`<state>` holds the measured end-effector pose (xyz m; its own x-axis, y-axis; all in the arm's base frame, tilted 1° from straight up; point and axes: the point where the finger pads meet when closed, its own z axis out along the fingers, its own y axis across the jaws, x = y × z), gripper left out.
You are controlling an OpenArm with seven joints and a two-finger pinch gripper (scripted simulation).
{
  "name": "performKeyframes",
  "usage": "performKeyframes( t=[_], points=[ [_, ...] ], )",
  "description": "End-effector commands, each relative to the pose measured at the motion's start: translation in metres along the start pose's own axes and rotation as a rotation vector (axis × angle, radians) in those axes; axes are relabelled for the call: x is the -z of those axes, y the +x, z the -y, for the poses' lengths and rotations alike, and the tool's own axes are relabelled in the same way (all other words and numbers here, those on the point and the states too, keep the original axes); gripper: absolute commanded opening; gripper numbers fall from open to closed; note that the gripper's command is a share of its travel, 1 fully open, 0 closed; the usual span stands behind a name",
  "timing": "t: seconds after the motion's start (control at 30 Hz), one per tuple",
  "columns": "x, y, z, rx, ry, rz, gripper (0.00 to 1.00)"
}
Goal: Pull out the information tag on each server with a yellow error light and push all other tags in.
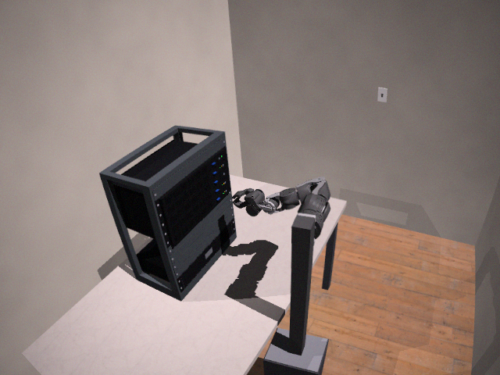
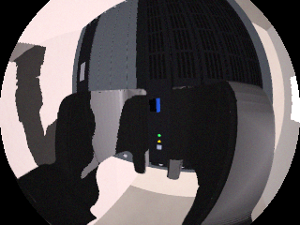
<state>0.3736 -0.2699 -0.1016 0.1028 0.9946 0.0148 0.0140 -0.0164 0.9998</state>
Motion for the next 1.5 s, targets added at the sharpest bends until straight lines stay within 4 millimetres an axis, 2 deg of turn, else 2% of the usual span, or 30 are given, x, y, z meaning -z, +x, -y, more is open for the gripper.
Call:
performKeyframes(
  t=[0.0,0.07,0.23,0.4,1.47],
  points=[
    [0.002,0.001,0.001,0.006,-0.028,0.007,0.10],
    [0.002,0.001,0.001,0.006,-0.028,0.007,0.10],
    [0.008,0.007,0.020,0.006,-0.027,0.010,0.10],
    [0.010,0.010,0.027,0.006,-0.027,0.010,0.10],
    [0.012,0.010,0.026,0.006,-0.028,0.008,0.10]
  ],
)
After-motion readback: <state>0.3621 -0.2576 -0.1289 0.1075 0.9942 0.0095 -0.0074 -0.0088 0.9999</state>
